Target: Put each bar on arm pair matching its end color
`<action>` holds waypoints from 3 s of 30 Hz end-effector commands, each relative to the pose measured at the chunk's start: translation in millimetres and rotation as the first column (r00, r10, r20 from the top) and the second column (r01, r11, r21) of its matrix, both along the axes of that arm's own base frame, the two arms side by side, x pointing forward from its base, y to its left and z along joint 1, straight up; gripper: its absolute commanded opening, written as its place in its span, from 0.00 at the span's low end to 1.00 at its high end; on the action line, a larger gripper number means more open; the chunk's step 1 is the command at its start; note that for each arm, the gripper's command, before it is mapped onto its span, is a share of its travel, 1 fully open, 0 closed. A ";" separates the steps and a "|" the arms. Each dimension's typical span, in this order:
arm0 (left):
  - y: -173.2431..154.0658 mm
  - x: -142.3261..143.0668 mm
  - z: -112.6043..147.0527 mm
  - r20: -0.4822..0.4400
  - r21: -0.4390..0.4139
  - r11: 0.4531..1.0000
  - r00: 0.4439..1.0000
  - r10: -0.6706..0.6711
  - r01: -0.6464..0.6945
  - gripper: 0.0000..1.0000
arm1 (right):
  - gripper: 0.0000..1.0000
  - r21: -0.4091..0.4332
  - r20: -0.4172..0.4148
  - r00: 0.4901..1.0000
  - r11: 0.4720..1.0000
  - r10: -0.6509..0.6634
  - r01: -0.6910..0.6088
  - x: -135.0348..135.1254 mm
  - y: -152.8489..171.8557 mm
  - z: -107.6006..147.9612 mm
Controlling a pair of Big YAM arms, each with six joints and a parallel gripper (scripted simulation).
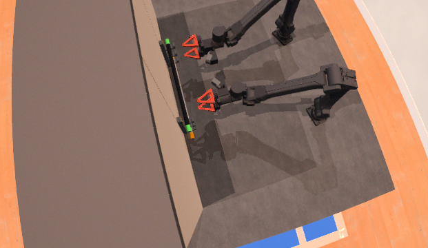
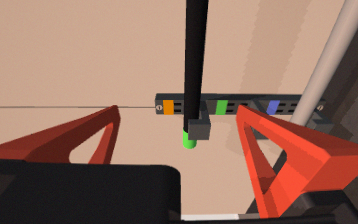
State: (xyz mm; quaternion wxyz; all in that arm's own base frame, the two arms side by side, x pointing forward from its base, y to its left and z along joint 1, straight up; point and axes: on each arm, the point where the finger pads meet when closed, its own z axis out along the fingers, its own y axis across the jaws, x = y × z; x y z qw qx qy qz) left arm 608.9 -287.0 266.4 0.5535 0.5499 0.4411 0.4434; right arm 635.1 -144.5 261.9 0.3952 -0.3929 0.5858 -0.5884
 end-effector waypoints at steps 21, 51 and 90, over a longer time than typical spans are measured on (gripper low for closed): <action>3.4 11.7 55.8 0.074 -0.065 0.998 0.997 0.012 -0.007 1.00 | 1.00 -0.004 0.060 0.998 1.000 -0.012 0.013 4.9 -10.6 42.8; 6.2 12.4 49.2 0.069 -0.063 0.998 0.998 0.012 -0.008 0.84 | 0.84 -0.004 0.063 0.998 1.000 -0.012 0.013 7.0 -8.9 39.5; 9.4 16.1 39.3 0.063 -0.060 0.998 0.998 0.013 -0.009 0.57 | 0.57 -0.003 0.064 0.998 1.000 -0.011 0.011 11.2 -6.4 29.6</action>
